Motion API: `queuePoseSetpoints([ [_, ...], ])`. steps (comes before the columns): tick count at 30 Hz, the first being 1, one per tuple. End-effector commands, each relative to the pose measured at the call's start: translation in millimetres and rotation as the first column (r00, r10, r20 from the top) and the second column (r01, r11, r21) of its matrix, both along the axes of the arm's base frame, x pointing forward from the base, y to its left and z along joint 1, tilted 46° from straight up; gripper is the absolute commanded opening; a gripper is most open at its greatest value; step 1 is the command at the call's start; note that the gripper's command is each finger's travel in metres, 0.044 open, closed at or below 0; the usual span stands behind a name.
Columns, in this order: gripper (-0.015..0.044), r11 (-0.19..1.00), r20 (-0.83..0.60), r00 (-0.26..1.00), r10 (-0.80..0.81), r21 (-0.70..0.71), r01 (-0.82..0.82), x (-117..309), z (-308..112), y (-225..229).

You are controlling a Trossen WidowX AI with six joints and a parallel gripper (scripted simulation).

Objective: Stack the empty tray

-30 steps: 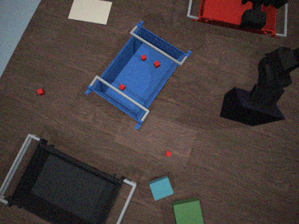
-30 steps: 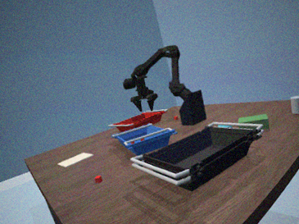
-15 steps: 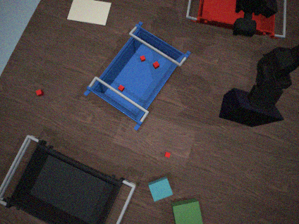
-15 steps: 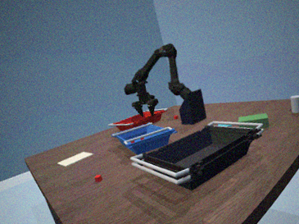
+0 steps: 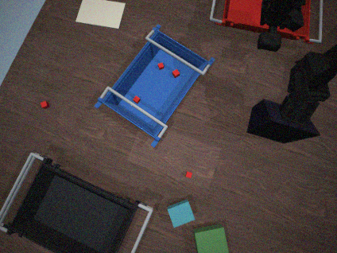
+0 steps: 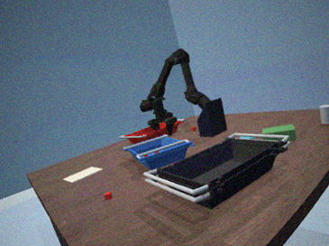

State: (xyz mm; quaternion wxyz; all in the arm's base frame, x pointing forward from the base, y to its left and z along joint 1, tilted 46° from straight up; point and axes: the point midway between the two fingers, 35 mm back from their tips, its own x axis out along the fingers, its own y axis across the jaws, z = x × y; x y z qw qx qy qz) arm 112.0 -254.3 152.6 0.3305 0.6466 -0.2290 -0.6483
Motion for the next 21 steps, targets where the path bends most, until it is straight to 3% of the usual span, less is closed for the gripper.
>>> queuePoseSetpoints([
  [1,0.0396,1.000,0.000,1.000,0.007,0.000,-0.007,0.5,-1.6,-0.9],
  [12,0.0235,1.000,0.000,1.000,0.007,0.000,-0.007,0.5,-1.6,-0.9],
  [21,0.0175,1.000,0.000,1.000,0.007,0.000,-0.007,0.5,-1.6,-0.9],
])
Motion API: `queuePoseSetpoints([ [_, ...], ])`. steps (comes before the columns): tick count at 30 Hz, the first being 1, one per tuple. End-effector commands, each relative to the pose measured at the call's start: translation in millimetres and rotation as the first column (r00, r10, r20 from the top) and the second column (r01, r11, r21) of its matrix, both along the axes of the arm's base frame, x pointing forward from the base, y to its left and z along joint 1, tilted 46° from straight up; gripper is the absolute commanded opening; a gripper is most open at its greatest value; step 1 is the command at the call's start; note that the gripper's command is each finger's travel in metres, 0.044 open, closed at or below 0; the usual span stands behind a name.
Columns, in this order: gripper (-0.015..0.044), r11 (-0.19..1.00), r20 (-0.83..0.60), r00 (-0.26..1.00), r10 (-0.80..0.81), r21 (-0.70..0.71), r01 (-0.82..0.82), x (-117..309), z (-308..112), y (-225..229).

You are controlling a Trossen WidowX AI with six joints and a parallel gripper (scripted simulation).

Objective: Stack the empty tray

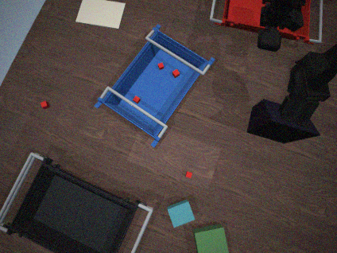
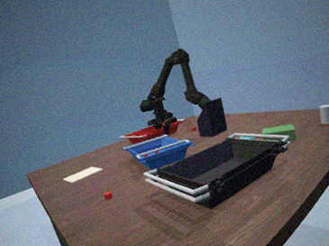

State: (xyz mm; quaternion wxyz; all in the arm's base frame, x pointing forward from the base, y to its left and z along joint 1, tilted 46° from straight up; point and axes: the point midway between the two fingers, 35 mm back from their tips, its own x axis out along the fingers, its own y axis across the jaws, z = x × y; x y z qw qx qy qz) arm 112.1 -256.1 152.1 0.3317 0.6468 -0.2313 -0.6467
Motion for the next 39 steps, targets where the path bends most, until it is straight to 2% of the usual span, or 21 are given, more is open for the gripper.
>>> queuePoseSetpoints([
  [1,0.0168,1.000,-0.003,1.000,0.007,0.005,-0.007,0,-1,1],
  [26,0.0001,1.000,-0.003,1.000,0.007,0.007,-0.007,2,5,7],
  [39,0.0000,1.000,-0.001,1.000,0.007,0.009,-0.007,-3,52,56],
])
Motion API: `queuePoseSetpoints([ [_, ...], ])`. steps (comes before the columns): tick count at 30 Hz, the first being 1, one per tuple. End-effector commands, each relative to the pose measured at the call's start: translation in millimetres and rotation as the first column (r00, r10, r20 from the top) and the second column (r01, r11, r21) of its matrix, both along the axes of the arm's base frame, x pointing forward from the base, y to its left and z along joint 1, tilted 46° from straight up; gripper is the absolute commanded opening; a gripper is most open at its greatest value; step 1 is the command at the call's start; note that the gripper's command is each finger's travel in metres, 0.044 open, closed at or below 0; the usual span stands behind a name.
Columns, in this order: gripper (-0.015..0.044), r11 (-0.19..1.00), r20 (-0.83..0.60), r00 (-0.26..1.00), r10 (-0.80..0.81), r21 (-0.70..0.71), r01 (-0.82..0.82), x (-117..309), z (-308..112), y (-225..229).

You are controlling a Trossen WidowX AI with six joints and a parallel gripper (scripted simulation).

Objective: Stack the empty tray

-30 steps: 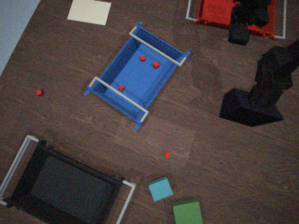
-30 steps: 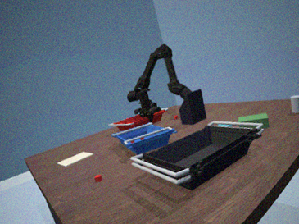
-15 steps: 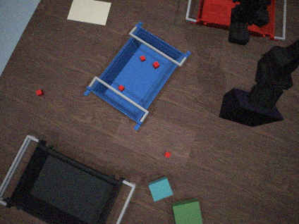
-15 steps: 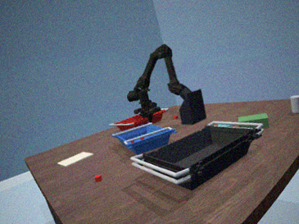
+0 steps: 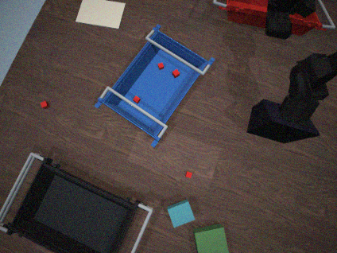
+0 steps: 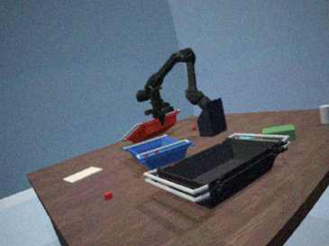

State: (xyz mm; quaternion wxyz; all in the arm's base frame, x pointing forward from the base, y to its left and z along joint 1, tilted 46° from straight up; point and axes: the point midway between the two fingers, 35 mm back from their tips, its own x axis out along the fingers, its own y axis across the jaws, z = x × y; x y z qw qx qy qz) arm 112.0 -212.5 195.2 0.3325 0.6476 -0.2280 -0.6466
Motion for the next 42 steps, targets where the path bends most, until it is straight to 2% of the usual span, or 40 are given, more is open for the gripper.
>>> queuePoseSetpoints([
  [1,0.0000,1.000,0.000,1.000,0.002,0.005,-0.002,-4,10,14],
  [23,0.0000,1.000,0.001,1.000,0.001,0.006,-0.001,-4,13,16],
  [42,0.0000,1.000,0.001,1.000,-0.001,0.020,0.001,2,79,57],
])
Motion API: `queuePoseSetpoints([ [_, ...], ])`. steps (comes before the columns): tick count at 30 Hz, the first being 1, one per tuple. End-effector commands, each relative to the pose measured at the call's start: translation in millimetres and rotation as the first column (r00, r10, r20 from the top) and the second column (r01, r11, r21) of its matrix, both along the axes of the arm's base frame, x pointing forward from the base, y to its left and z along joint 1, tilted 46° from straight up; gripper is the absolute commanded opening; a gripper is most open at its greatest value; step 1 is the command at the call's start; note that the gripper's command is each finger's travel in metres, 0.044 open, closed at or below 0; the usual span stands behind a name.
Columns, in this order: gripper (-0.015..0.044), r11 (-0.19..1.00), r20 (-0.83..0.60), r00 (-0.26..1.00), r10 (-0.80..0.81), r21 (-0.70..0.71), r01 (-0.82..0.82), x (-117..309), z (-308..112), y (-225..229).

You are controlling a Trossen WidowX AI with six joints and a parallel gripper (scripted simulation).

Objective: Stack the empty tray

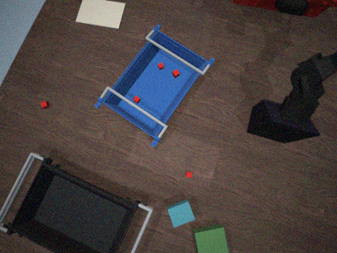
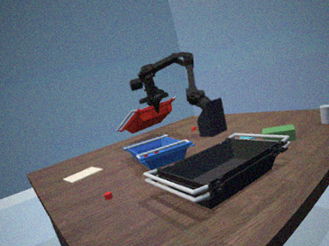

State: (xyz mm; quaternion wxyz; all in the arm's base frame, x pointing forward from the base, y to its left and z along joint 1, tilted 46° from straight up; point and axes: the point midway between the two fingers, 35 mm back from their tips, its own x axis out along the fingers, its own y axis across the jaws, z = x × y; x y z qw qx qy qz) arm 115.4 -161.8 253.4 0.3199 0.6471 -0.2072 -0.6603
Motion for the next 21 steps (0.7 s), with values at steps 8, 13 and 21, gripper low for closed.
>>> queuePoseSetpoints([
  [8,0.0000,0.999,0.028,1.000,0.001,-0.037,0.000,-4,37,15],
  [13,0.0000,0.999,0.028,1.000,0.001,-0.037,0.000,-4,37,15],
  [21,0.0000,0.999,0.028,1.000,0.001,-0.037,0.000,-4,37,15],
])
